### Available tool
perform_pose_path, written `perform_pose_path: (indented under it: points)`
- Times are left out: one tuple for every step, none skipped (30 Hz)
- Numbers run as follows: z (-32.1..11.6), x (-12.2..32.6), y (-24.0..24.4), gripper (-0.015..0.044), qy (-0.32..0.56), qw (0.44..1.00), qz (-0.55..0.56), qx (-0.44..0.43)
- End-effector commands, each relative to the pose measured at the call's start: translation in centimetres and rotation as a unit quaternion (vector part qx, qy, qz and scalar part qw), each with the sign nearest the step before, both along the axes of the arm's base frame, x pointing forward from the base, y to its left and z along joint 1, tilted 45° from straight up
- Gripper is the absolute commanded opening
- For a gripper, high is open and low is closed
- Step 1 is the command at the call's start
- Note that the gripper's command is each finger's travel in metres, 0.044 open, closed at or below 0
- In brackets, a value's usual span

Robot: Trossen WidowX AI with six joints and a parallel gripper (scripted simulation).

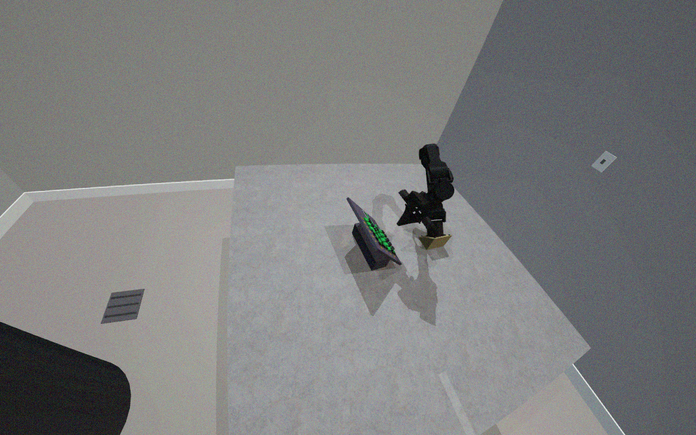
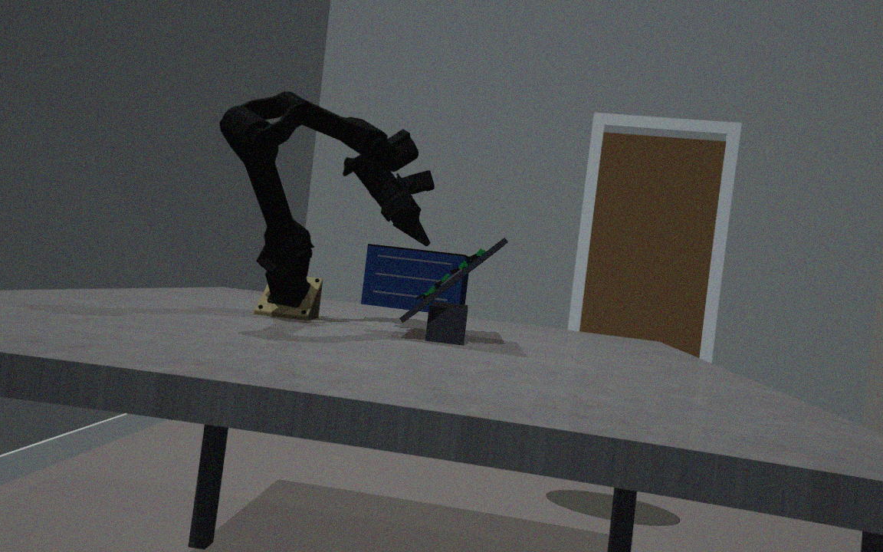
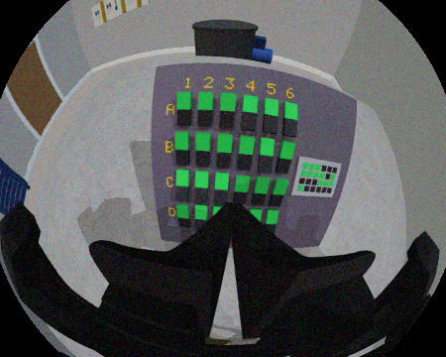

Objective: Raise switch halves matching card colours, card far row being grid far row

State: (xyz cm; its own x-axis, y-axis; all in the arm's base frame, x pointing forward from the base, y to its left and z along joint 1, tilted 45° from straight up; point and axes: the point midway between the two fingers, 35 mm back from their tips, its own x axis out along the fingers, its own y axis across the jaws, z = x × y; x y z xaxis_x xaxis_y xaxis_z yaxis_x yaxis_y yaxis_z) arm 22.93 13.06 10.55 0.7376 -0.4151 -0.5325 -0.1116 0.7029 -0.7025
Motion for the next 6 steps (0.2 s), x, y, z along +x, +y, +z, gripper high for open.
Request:
perform_pose_path:
  points:
    - [0.13, 0.01, -0.15, 0.0000, 0.001, 1.000, 0.000, -0.002]
    - [0.13, 0.01, -0.15, 0.0000, 0.001, 1.000, 0.000, -0.002]
    - [0.13, 0.01, -0.15, 0.0000, 0.001, 1.000, 0.000, -0.002]
    - [0.13, 0.01, -0.15, 0.0000, 0.001, 1.000, 0.000, -0.002]
    - [0.13, 0.01, -0.15, 0.0000, 0.001, 1.000, 0.000, -0.002]
    - [0.13, 0.01, -0.15, 0.0000, 0.001, 1.000, 0.000, -0.002]
